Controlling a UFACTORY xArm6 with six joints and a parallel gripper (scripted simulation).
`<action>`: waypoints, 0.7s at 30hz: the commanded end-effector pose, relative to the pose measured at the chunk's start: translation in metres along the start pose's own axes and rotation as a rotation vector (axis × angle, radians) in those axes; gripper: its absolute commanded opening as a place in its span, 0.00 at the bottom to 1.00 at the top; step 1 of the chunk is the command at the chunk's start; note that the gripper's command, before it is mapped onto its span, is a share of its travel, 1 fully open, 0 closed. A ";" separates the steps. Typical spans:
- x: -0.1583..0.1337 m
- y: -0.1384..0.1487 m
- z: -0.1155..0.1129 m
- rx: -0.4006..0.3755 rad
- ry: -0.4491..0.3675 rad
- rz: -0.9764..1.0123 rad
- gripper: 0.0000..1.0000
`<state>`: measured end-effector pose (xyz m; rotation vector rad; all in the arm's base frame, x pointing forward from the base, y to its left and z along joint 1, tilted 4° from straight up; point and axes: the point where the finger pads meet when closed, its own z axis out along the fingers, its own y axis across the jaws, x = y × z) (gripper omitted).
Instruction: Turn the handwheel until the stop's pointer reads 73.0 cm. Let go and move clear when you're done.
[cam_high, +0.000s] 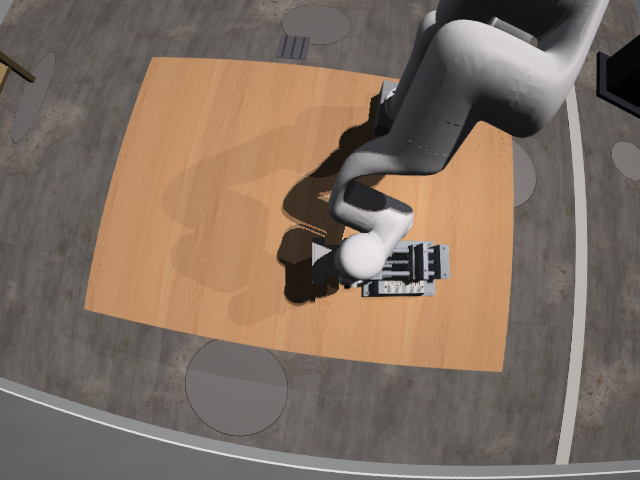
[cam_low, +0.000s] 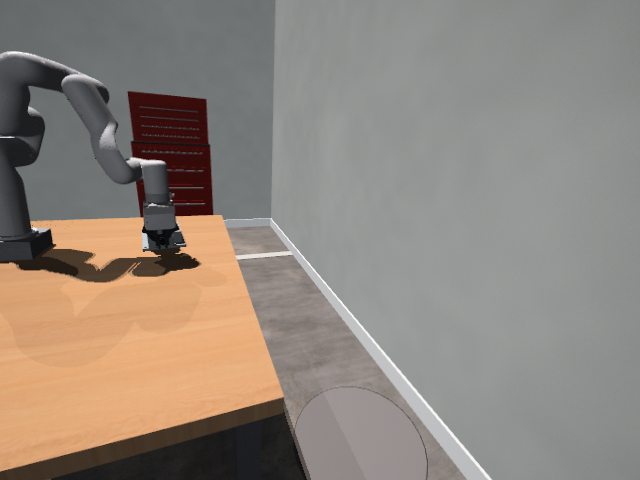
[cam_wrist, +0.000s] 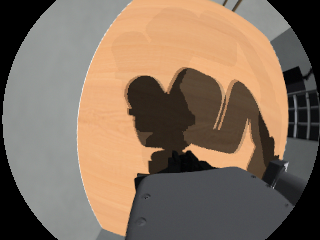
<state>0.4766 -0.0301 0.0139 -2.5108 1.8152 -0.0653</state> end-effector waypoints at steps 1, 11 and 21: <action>0.001 -0.006 -0.003 0.007 0.003 -0.001 0.06; 0.001 -0.017 -0.011 0.007 0.003 -0.001 0.06; 0.001 -0.023 -0.022 0.007 0.003 -0.001 0.06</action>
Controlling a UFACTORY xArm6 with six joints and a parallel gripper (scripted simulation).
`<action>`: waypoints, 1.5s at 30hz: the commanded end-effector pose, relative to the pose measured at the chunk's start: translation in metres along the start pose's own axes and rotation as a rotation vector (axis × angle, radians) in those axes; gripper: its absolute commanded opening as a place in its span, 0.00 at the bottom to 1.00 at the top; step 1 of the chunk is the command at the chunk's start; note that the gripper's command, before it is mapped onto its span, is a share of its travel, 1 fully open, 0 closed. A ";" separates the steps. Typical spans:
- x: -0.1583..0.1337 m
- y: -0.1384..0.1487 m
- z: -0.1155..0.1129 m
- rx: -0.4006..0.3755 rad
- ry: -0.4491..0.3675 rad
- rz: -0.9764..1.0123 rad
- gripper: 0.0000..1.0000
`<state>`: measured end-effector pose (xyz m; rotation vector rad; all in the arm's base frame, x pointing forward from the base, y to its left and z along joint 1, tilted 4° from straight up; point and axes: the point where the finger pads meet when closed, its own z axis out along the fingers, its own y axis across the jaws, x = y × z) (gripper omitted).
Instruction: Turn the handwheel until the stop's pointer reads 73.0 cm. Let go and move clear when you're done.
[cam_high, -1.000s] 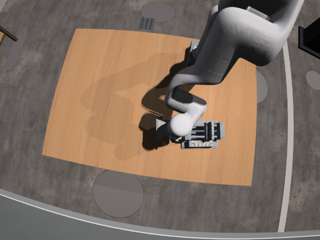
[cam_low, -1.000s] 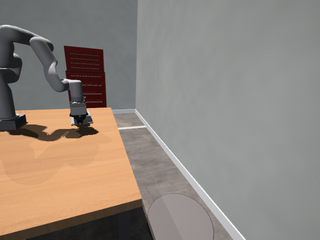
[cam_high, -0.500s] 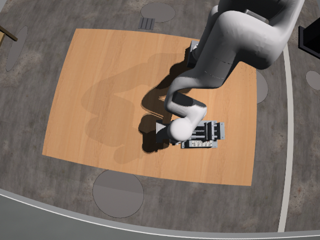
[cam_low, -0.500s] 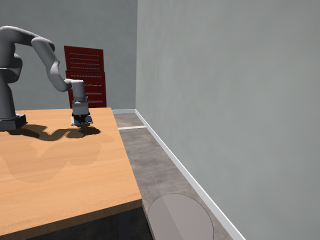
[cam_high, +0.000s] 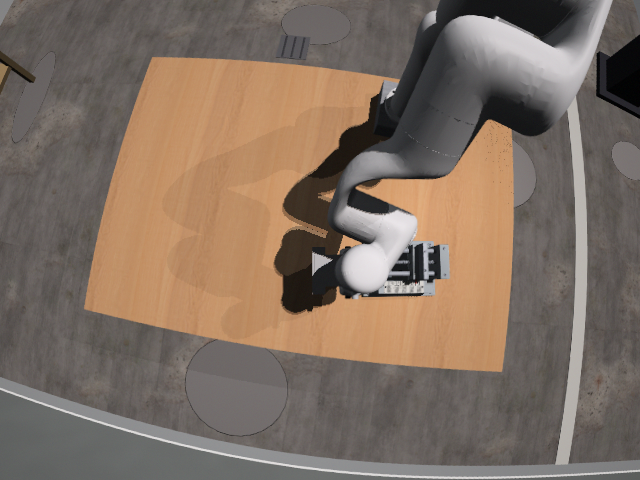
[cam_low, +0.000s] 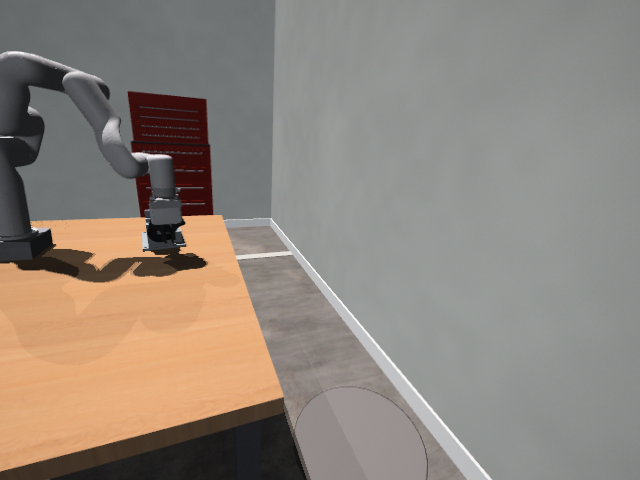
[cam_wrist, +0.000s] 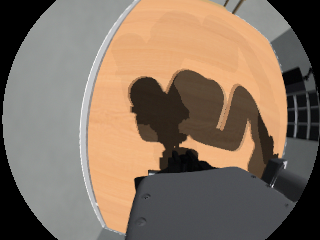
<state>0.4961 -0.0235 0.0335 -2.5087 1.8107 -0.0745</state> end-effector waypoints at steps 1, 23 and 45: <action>0.001 -0.001 -0.005 0.000 0.000 0.001 0.06; 0.001 0.010 -0.034 0.000 0.000 0.001 0.06; 0.001 0.039 -0.035 0.000 0.000 0.001 0.06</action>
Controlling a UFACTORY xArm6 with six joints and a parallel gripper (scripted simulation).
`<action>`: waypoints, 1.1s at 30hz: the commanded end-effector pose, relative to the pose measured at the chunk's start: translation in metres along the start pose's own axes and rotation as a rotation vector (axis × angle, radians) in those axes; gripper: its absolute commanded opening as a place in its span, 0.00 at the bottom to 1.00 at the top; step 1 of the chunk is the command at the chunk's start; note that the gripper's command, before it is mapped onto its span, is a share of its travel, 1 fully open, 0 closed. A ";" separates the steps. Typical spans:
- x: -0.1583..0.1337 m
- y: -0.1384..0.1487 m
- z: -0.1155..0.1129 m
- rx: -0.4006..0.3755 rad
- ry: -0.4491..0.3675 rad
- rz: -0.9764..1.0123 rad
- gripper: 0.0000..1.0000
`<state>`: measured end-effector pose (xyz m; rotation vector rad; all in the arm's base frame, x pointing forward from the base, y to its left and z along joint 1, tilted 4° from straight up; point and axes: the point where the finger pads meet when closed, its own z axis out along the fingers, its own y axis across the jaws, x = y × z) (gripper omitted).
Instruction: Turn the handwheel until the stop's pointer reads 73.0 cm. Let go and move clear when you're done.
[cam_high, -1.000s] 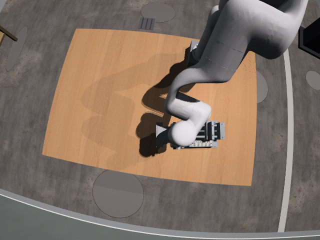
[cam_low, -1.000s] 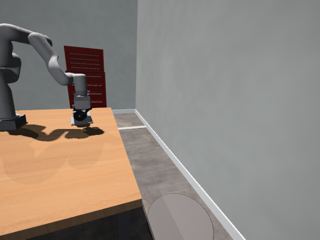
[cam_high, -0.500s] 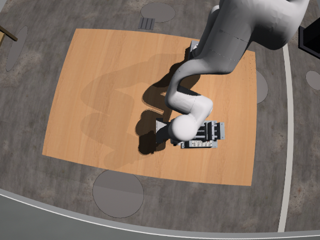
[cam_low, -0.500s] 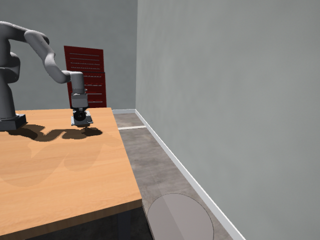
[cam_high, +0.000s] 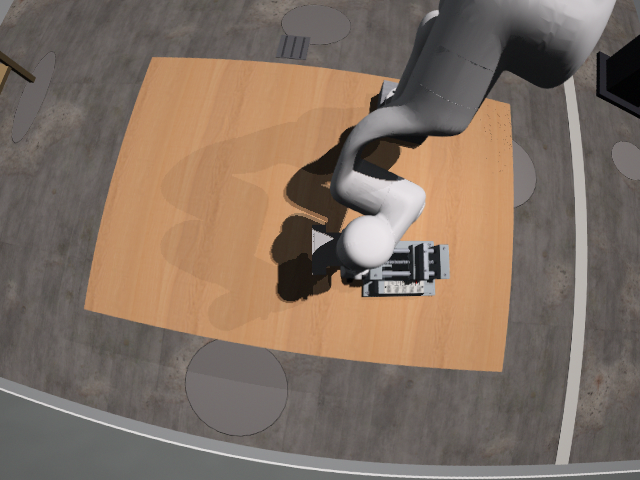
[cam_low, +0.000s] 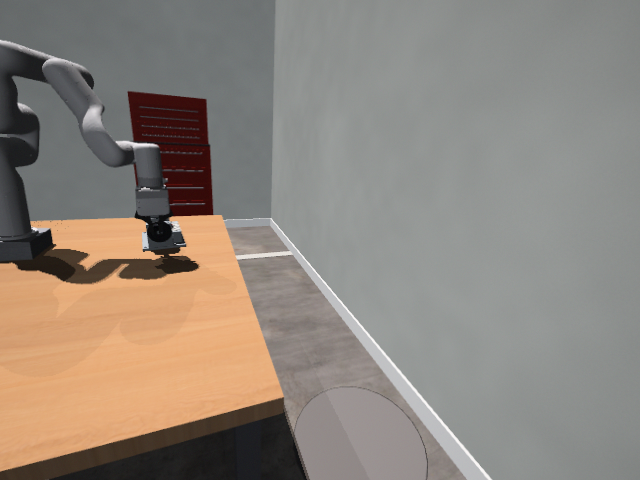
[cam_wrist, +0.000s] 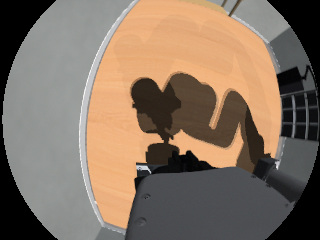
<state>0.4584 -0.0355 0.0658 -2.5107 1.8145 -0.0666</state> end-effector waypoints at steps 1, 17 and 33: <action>0.001 0.003 0.000 0.006 0.002 -0.001 0.06; 0.001 0.016 0.023 0.006 0.002 -0.001 0.06; 0.001 0.007 0.045 0.006 0.002 -0.001 0.06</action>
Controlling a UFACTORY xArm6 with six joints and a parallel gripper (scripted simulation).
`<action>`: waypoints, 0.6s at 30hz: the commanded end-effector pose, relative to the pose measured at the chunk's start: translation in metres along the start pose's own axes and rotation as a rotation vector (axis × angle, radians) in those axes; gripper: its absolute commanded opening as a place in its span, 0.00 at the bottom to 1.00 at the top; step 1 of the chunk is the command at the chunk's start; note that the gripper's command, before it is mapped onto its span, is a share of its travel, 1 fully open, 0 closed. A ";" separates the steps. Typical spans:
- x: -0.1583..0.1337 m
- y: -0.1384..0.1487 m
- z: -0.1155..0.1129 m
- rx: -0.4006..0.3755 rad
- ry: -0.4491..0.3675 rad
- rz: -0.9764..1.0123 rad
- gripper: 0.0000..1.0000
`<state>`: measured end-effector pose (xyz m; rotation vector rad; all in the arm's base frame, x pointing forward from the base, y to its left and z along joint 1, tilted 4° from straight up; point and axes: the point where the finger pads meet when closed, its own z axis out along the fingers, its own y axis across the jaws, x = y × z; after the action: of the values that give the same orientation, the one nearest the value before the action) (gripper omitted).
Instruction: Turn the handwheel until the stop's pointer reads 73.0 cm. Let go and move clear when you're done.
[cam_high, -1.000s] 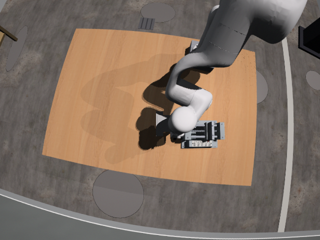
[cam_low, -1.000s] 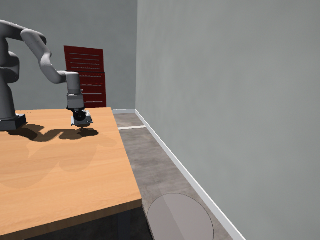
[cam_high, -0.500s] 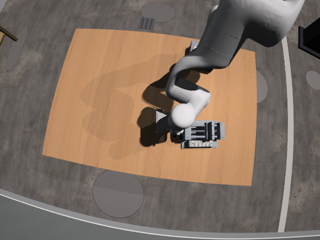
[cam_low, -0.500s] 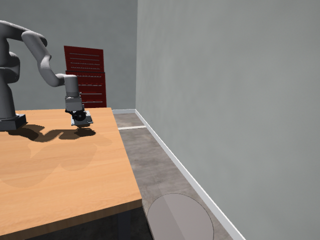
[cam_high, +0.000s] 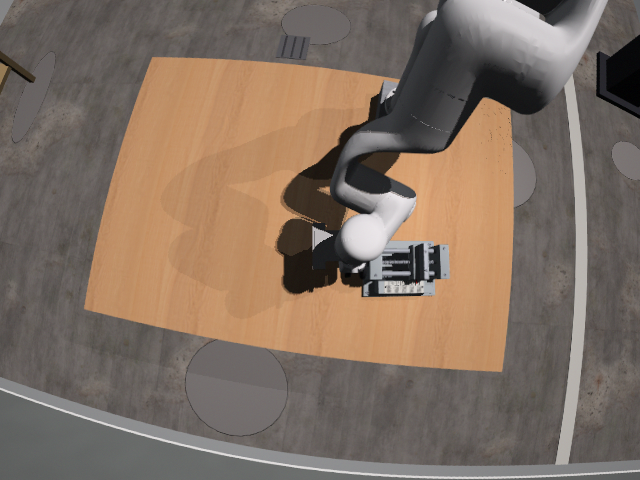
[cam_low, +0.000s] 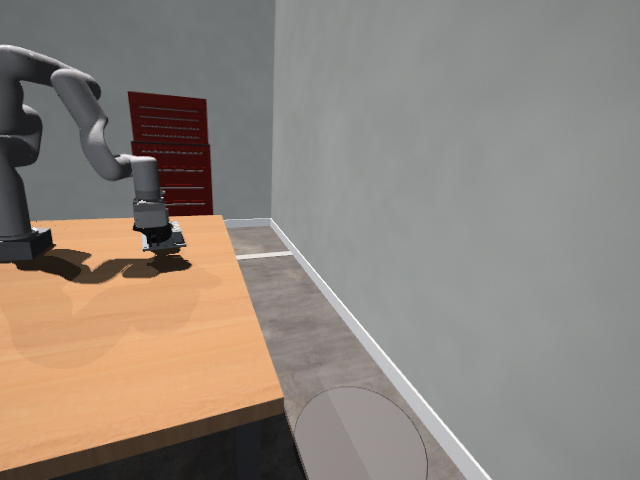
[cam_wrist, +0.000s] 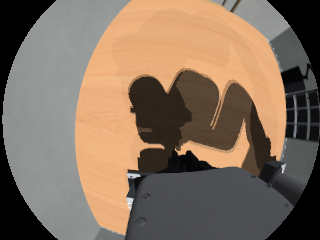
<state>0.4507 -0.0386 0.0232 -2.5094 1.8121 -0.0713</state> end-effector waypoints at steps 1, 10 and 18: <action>0.001 -0.005 0.004 0.002 0.001 0.000 0.06; 0.001 -0.016 0.009 0.002 0.001 0.000 0.06; 0.001 -0.030 0.009 0.002 0.001 0.000 0.06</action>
<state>0.4730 -0.0313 0.0133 -2.5105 1.8146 -0.0664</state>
